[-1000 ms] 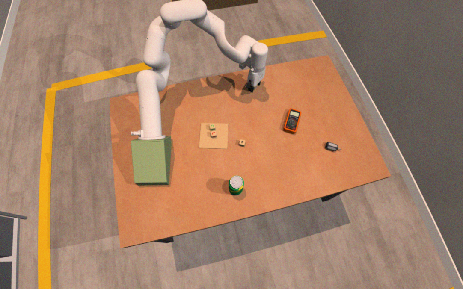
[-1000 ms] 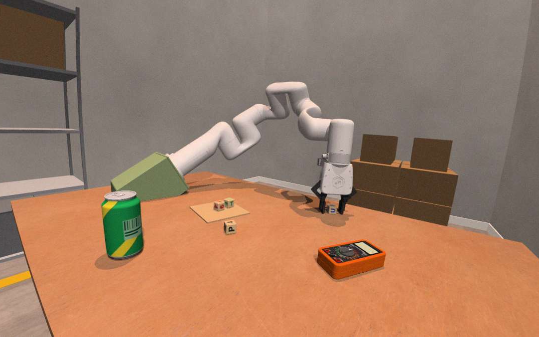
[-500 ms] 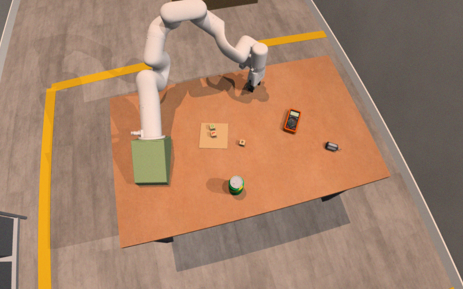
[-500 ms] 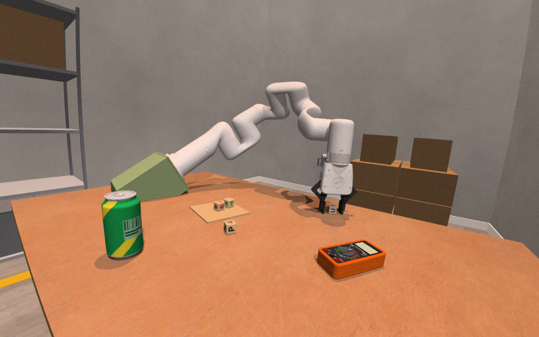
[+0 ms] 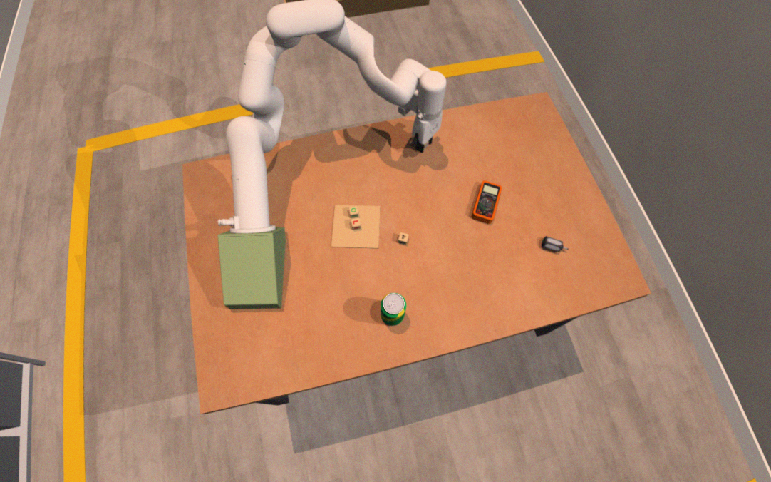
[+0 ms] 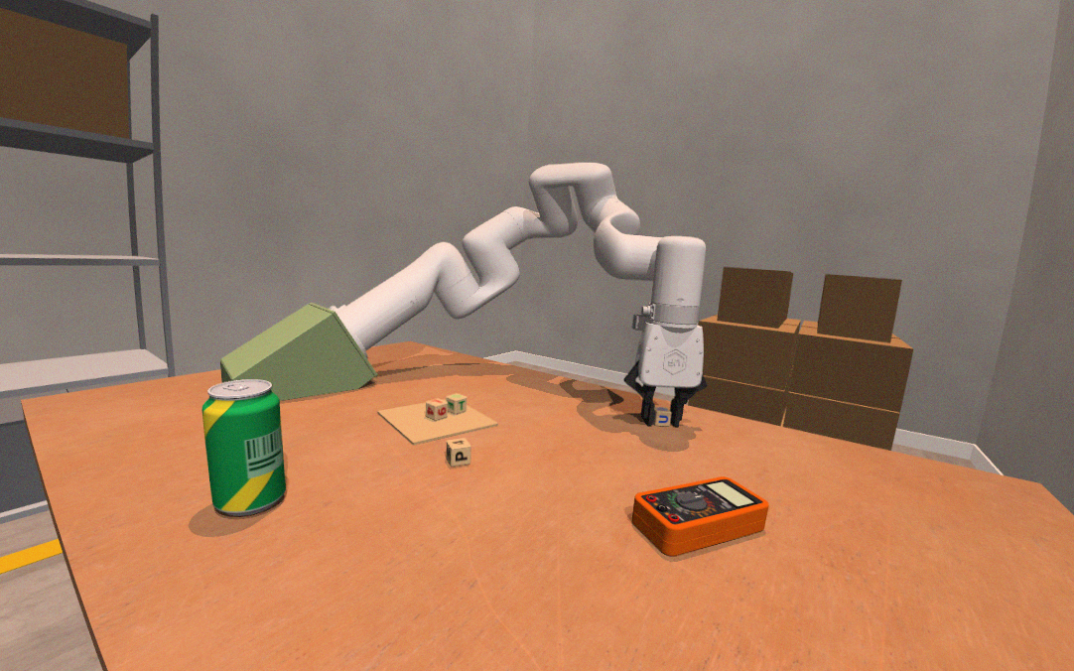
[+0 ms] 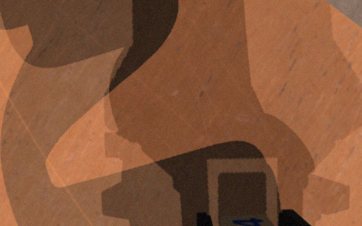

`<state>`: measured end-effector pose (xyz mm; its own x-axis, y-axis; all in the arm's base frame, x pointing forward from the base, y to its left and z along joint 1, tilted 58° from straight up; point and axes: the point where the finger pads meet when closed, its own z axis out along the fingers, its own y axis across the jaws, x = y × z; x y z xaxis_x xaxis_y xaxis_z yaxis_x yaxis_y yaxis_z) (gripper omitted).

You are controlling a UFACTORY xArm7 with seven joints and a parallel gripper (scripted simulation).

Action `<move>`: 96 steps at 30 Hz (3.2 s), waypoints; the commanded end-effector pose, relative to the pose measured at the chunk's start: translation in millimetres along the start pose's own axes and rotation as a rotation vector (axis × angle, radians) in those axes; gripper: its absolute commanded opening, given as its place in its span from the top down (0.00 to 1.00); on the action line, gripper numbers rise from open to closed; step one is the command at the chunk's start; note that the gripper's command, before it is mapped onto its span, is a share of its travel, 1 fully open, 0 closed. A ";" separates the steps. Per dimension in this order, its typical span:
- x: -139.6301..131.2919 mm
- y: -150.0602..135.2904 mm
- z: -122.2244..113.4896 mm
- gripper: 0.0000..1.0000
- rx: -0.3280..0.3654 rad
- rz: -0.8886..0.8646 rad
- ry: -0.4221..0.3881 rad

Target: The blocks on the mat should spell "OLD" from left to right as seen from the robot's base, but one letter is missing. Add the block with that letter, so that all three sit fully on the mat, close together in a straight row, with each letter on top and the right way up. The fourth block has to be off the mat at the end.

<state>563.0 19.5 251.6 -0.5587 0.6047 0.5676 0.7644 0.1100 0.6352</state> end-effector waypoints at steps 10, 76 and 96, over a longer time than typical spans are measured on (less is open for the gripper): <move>-1.0 0.2 -1.5 0.77 -0.002 0.001 -0.003; -0.8 0.0 -101.5 0.77 -0.002 0.002 -0.003; -26.3 -37.6 -107.5 0.77 0.000 0.375 -0.020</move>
<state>519.4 -75.6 278.8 -0.3423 0.6204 0.7056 0.8815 -0.0480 0.4698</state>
